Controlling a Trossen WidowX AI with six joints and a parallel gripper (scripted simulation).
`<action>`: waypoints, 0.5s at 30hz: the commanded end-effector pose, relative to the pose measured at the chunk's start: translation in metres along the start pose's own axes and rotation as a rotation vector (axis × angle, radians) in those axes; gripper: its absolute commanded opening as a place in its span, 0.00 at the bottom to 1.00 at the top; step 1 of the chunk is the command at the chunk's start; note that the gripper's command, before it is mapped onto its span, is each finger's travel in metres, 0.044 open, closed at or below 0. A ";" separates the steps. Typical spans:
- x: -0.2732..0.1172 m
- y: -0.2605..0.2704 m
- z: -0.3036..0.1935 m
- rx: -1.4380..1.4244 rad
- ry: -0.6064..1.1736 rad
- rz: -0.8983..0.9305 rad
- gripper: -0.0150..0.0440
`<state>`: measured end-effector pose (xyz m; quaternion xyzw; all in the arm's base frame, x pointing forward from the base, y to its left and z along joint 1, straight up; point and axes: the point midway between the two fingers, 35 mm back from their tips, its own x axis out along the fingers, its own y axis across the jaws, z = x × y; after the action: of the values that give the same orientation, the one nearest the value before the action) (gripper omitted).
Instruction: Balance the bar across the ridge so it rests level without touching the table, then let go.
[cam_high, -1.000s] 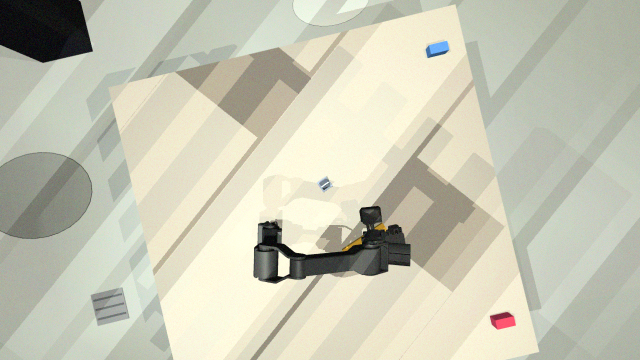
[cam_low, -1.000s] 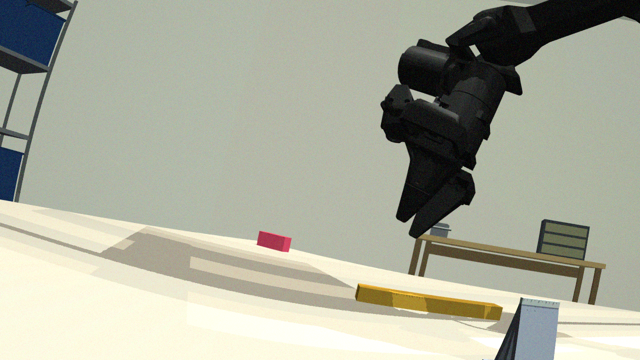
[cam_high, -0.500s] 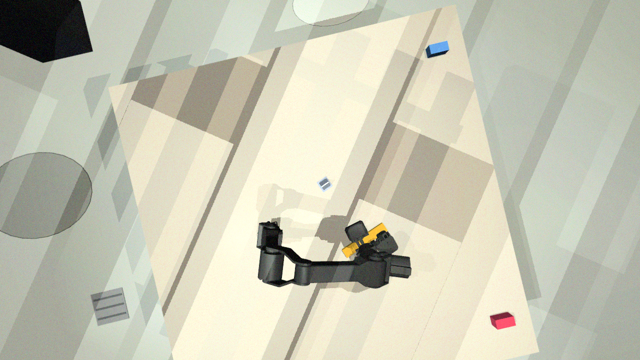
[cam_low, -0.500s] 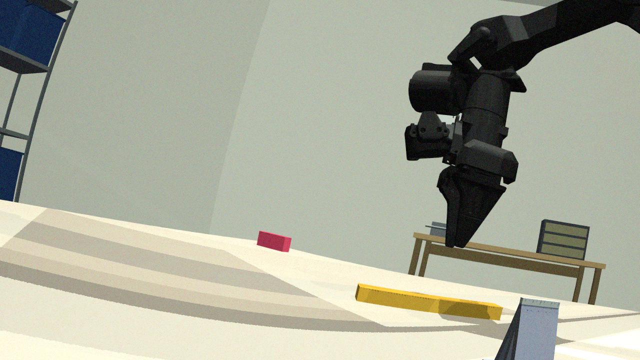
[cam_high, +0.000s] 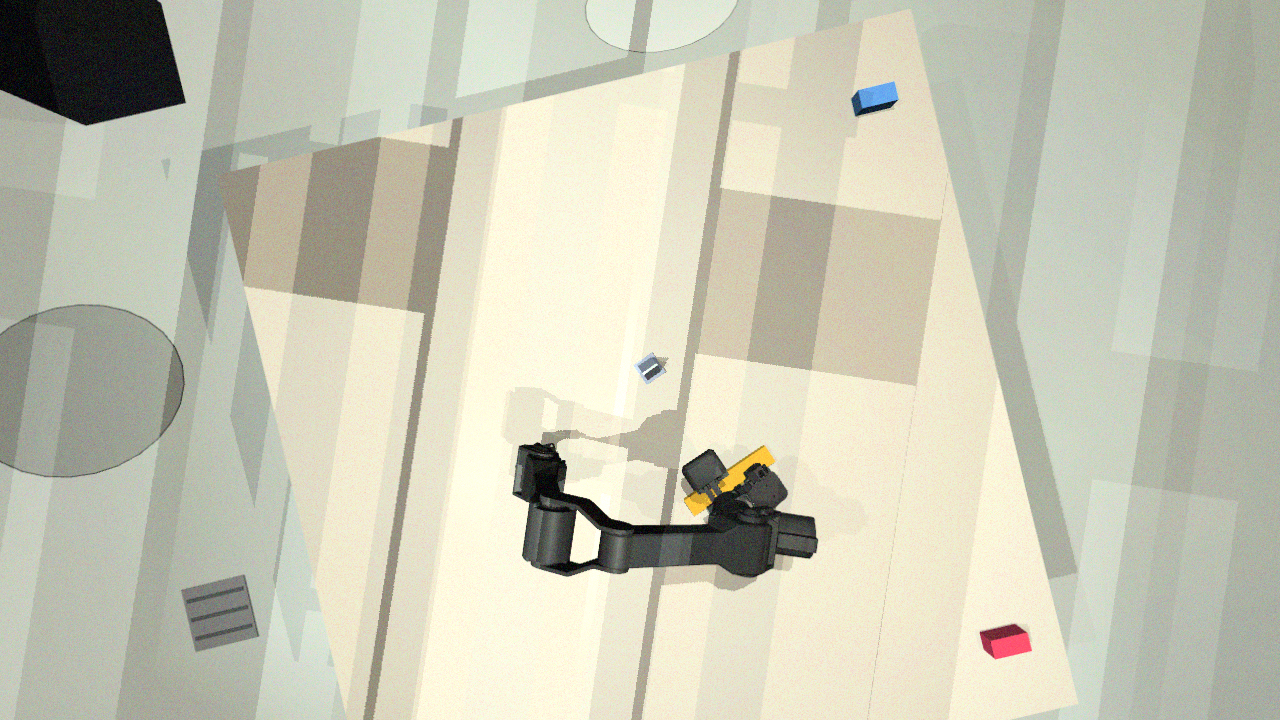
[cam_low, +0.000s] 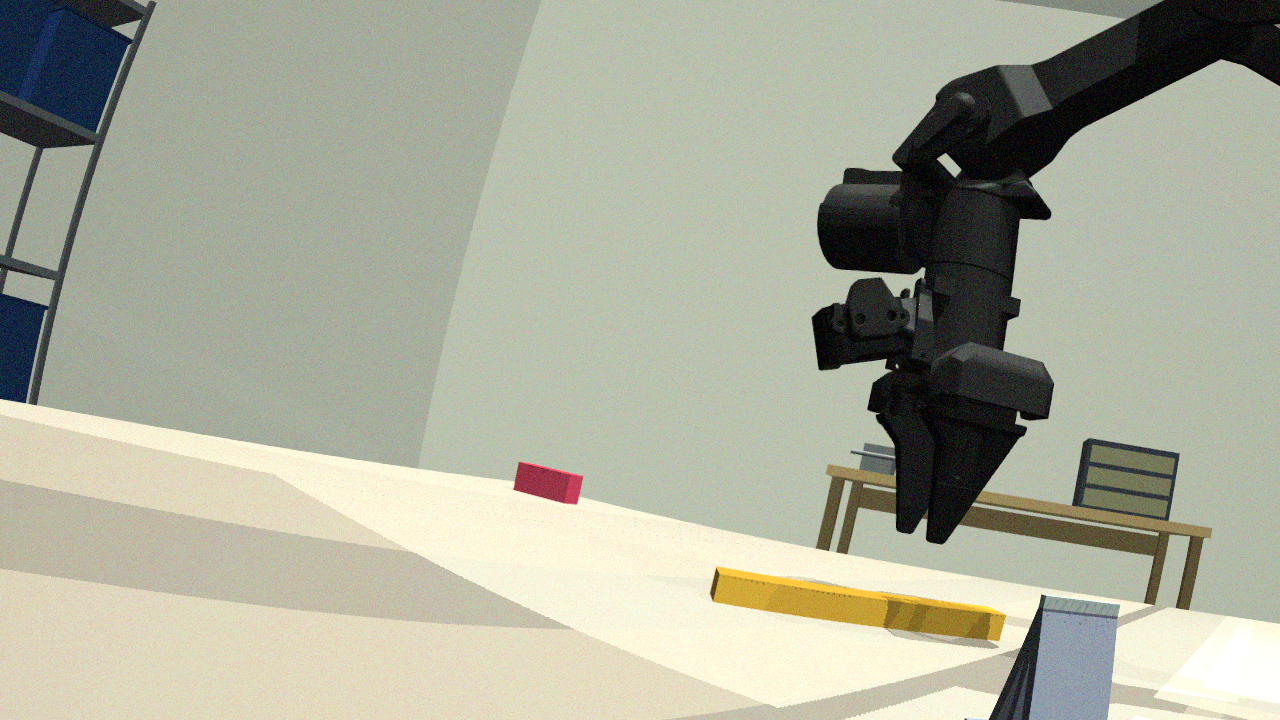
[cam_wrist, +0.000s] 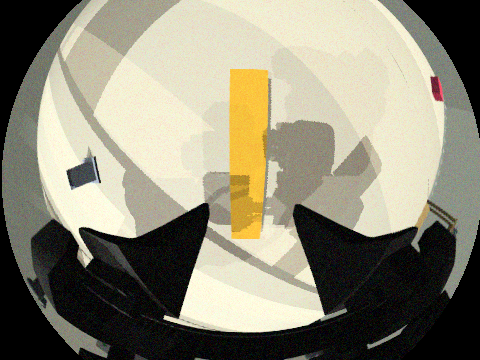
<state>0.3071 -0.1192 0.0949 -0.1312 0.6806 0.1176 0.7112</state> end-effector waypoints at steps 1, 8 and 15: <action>0.020 0.002 -0.004 -0.004 0.020 0.009 0.79; 0.024 0.002 -0.004 -0.004 0.020 0.009 0.79; 0.035 0.002 -0.004 -0.004 0.020 0.009 0.79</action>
<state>0.3063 -0.1190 0.0669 -0.1297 0.6836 0.1193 0.7083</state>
